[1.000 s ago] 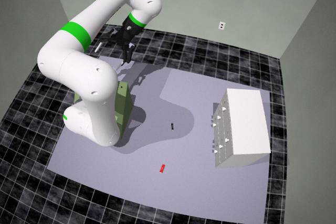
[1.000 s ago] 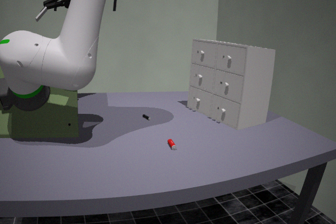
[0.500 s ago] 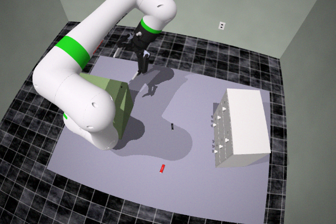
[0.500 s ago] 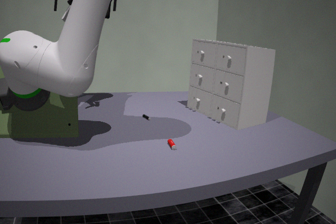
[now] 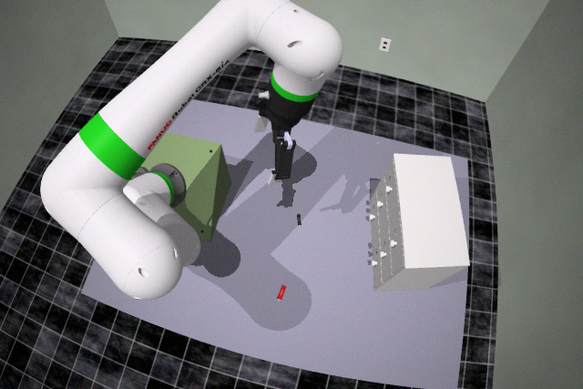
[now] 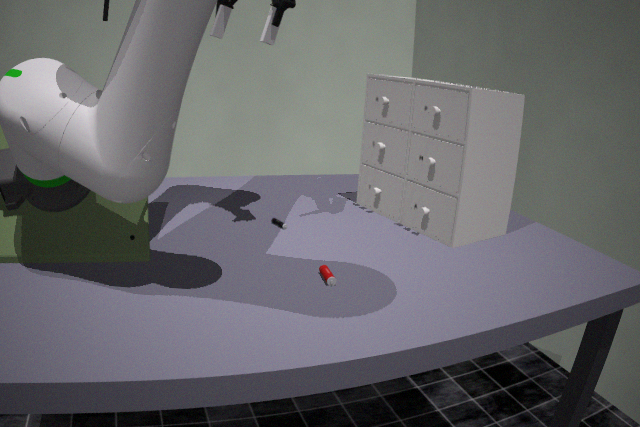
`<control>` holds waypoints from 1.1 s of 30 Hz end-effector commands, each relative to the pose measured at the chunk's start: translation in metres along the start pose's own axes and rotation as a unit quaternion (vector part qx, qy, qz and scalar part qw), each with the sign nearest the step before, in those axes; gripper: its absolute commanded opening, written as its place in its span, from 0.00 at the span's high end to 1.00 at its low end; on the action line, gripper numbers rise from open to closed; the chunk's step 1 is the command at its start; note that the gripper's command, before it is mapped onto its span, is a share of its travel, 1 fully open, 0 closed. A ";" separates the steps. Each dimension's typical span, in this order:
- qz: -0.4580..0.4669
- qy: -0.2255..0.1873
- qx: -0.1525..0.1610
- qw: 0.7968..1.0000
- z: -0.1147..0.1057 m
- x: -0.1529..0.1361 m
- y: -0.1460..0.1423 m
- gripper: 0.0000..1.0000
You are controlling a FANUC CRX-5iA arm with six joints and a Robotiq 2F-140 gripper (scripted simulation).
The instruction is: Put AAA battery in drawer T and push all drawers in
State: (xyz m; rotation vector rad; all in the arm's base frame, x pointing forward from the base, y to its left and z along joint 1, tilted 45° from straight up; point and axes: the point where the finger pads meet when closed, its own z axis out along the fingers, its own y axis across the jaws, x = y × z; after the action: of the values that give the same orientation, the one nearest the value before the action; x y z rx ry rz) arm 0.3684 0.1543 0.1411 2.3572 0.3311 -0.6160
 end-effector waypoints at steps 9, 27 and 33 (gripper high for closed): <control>0.190 0.090 -0.013 0.978 -0.034 0.029 0.147 0.00; 0.257 0.118 -0.018 0.959 -0.043 0.028 0.198 0.00; 0.257 0.118 -0.018 0.959 -0.043 0.028 0.198 0.00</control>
State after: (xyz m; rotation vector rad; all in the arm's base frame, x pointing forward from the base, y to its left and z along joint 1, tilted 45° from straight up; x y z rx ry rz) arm 0.4834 0.0380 0.2634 2.3476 -0.1703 -0.0797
